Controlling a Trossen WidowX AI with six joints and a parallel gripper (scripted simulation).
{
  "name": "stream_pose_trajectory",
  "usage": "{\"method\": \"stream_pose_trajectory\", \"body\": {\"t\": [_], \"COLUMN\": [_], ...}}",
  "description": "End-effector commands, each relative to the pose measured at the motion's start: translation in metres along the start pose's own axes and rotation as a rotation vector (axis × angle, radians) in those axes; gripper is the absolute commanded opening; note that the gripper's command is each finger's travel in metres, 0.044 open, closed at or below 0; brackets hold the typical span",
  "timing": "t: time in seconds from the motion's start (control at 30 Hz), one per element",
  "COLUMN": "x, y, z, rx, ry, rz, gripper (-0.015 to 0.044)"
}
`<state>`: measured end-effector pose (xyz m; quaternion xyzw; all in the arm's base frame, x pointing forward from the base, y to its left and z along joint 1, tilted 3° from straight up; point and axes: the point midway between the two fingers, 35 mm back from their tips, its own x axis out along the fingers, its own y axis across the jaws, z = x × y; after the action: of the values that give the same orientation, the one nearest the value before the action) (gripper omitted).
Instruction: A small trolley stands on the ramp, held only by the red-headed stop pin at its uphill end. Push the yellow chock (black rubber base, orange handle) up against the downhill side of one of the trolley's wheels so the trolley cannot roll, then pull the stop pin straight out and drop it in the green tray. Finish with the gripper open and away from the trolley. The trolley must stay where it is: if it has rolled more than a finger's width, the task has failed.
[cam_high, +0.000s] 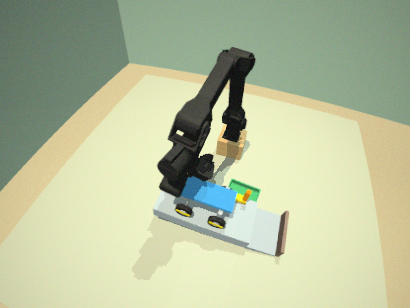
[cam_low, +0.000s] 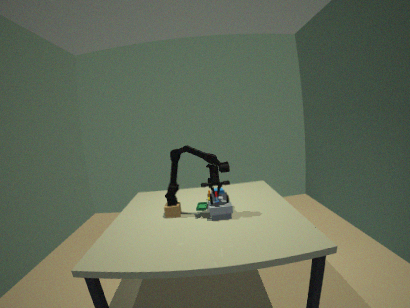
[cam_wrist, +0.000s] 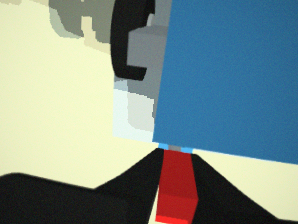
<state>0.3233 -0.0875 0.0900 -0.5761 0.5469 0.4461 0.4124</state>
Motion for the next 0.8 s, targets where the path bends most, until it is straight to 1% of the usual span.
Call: {"method": "stream_pose_trajectory", "body": {"t": [0.0, 0.77], "x": [-0.005, -0.02], "y": [0.0, 0.0], "z": [-0.001, -0.003], "rx": [0.004, 0.004], "ry": [0.005, 0.005], "rz": [-0.002, -0.002], "gripper": [0.0, 0.0]}}
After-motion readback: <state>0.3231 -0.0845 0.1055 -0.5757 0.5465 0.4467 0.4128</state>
